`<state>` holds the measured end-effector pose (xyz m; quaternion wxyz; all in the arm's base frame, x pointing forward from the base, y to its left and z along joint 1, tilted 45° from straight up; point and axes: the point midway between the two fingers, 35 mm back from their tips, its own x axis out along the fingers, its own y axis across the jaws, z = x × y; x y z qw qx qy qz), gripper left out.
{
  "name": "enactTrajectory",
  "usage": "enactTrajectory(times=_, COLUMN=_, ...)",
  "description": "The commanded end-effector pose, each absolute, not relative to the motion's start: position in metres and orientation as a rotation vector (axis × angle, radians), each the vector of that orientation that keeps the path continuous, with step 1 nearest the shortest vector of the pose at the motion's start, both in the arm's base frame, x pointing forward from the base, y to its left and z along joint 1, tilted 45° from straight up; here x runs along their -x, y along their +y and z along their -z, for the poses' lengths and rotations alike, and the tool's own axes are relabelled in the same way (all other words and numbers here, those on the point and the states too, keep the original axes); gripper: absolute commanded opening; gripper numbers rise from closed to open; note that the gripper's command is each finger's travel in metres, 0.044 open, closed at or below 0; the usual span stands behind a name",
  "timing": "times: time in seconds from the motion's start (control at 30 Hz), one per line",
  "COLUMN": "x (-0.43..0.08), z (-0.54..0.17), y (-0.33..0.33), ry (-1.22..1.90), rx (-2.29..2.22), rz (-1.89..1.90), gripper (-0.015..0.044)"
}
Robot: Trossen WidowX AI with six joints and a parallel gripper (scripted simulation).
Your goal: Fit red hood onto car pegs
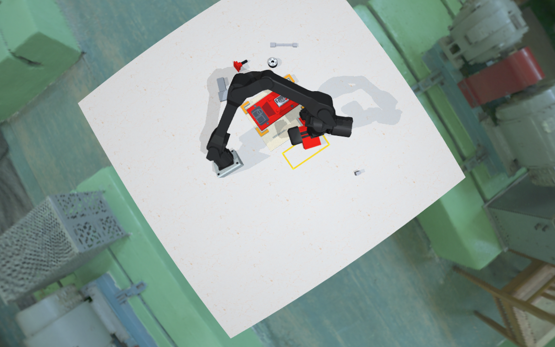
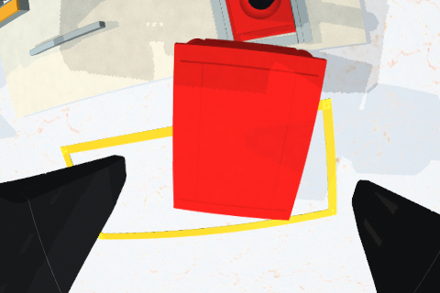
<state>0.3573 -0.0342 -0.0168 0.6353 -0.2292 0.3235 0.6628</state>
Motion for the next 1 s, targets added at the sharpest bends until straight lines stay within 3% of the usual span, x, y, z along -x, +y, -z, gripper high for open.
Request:
enactTrajectory(times=0.0, x=-0.357, z=0.019, y=-0.032, ry=0.739, rx=0.518, rz=-1.511, gripper=0.044)
enactTrajectory(times=0.97, x=-0.356, z=0.034, y=-0.017, ry=0.738, rx=0.518, rz=-1.512, gripper=0.044)
